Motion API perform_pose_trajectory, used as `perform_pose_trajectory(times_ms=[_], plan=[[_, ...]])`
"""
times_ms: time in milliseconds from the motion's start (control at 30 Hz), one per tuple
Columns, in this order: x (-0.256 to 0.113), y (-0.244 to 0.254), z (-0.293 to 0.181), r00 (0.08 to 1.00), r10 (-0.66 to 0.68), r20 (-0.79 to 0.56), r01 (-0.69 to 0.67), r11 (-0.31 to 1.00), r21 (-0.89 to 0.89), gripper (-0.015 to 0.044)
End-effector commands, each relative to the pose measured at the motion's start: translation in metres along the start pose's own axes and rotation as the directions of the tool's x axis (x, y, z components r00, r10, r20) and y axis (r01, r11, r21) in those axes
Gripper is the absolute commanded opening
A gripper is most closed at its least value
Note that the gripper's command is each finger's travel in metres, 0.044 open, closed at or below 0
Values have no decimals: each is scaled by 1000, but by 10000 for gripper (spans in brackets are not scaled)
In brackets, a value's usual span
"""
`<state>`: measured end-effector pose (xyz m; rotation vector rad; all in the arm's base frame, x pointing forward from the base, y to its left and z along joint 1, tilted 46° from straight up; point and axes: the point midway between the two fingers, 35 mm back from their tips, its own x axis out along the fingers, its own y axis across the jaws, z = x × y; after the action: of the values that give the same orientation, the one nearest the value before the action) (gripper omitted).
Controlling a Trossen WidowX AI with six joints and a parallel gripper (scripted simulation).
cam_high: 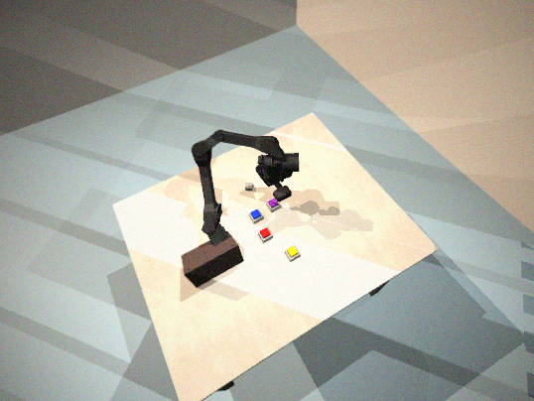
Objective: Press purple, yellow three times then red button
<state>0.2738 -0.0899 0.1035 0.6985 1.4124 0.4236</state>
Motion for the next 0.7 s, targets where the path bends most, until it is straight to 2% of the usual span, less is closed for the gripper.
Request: perform_pose_trajectory(times_ms=[0, 100, 167, 333, 567, 667], plan=[[4, 9, -3, 998, 64, 0, -64, 998, 2, 400], [4, 9, -3, 998, 64, 0, -64, 998, 2, 400], [11, 9, -2, 998, 63, 1, -63, 998, 2, 348], [63, 13, -2, 998, 66, 1, -66, 998, 1, 216], [65, 14, -3, 998, 66, 1, -66, 998, 1, 33], [65, 14, -3, 998, 66, 1, -66, 998, 1, 20]])
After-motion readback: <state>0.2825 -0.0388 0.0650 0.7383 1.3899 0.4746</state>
